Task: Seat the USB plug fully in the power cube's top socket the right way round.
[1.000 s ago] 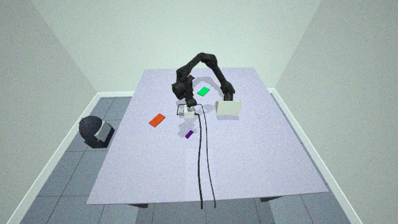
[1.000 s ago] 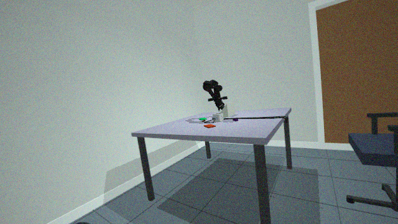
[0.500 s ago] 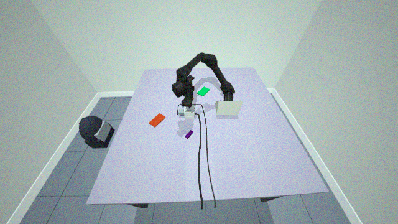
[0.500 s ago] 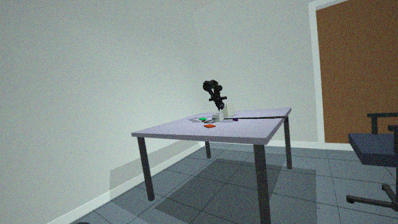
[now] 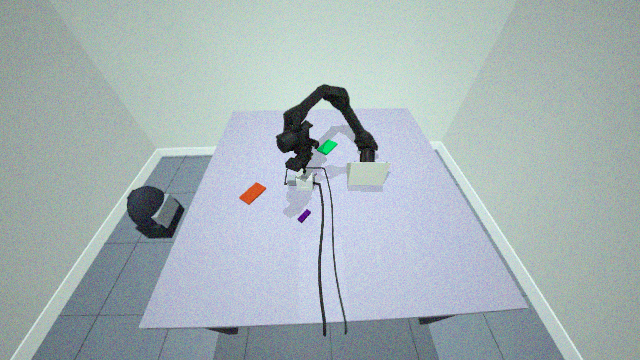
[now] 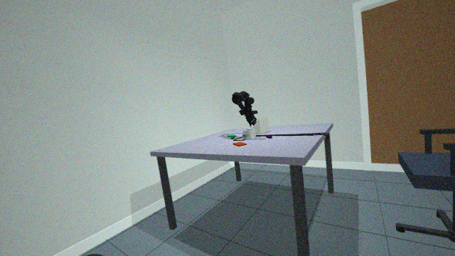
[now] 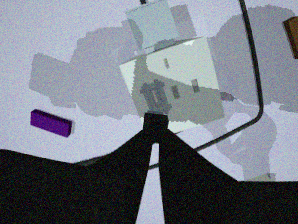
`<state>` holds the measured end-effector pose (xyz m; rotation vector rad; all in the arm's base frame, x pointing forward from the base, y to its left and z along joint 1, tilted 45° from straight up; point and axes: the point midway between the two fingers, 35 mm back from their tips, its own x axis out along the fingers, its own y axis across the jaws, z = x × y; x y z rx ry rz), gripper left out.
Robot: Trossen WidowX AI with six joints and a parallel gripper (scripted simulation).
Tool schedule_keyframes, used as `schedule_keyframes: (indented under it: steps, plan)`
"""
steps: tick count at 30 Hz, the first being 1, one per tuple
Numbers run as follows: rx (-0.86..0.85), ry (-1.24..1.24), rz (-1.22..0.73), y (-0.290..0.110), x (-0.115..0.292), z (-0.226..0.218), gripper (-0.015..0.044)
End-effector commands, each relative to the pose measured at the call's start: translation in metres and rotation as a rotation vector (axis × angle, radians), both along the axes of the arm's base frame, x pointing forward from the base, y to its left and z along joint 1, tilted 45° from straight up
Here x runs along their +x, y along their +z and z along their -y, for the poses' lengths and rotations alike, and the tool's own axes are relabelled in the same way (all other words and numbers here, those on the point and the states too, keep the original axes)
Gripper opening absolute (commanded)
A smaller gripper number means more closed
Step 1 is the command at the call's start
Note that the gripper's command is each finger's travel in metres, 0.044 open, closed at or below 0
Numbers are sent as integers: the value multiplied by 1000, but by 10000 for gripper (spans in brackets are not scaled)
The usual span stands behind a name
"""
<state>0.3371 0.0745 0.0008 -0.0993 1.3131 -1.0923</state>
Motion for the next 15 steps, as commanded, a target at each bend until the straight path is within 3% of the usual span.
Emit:
schedule_keyframes:
  steps: [1, 15]
  plan:
    - [-12, -66, 62, 0, 0, 0, 0]
    - [-62, -329, 312, 0, 0, 0, 0]
